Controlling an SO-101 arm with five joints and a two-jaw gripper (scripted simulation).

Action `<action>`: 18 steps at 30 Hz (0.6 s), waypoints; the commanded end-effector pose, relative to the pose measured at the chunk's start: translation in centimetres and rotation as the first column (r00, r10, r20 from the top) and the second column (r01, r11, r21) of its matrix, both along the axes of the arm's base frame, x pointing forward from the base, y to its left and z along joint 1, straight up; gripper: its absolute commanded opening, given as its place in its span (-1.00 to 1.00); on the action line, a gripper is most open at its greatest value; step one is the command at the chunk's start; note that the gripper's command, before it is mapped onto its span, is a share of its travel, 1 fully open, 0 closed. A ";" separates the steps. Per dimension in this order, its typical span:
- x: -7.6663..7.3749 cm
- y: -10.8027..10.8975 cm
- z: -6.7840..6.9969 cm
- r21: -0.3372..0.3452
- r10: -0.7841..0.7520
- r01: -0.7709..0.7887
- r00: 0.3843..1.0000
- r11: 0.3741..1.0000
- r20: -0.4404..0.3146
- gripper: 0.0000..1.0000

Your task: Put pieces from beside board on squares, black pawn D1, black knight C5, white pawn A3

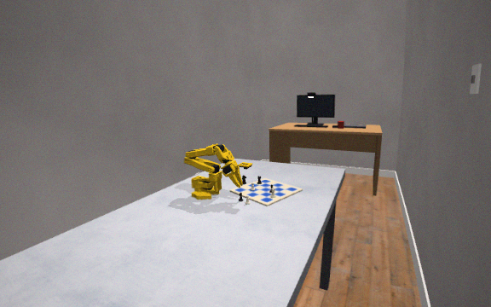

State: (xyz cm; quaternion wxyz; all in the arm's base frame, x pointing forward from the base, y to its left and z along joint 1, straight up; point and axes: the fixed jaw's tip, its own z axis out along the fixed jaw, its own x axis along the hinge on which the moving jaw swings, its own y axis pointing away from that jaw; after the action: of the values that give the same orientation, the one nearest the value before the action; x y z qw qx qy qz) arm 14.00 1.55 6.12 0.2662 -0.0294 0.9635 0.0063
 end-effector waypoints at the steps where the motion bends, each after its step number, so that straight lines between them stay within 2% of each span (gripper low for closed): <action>1: 0.0 -0.1 -0.3 0.003 -0.012 0.012 1.000 1.000 0.000 -0.81; 18: 0.0 -0.1 -1.1 0.003 -0.012 0.012 1.000 1.000 0.000 -0.81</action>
State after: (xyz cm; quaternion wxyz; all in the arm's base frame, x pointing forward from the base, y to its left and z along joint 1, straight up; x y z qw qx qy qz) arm 13.94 1.54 5.41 0.2639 -0.0294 0.9641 0.0062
